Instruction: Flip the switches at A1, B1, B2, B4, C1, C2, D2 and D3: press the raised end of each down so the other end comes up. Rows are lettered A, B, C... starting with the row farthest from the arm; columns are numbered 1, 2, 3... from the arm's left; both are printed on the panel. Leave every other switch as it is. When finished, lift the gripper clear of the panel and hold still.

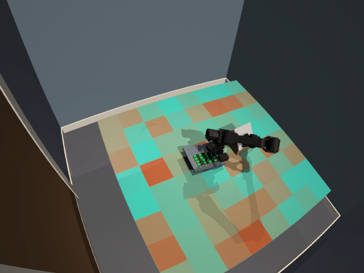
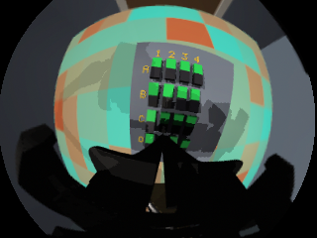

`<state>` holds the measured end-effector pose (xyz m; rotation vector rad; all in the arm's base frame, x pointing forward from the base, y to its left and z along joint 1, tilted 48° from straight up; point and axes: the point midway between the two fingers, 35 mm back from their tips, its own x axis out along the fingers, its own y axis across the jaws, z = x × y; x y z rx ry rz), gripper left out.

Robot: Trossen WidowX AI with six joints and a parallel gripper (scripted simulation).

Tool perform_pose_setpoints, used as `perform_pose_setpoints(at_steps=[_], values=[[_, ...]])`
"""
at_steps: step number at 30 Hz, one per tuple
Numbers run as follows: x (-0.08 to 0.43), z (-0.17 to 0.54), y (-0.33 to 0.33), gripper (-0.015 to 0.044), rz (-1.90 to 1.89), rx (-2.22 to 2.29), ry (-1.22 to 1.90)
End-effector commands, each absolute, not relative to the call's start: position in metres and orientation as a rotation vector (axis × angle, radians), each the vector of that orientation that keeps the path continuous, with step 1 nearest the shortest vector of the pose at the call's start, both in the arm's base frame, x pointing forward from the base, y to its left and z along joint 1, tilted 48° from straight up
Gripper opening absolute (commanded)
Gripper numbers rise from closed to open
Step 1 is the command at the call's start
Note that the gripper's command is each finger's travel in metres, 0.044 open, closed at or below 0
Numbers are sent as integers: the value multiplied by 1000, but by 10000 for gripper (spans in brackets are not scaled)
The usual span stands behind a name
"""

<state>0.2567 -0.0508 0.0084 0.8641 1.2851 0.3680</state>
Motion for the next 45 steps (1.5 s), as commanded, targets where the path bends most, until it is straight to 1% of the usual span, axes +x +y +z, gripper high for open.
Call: perform_pose_setpoints(at_steps=[1, 9, 13, 16, 20, 45], values=[[249, 38, -81, 0, 369, 851, 1277], [247, 39, -82, 0, 370, 852, 1278], [228, 38, -75, 0, 369, 852, 1279], [229, 36, -73, 0, 370, 852, 1281], [239, 15, -51, 0, 383, 850, 1302], [245, 0, -36, 0, 384, 851, 1301]])
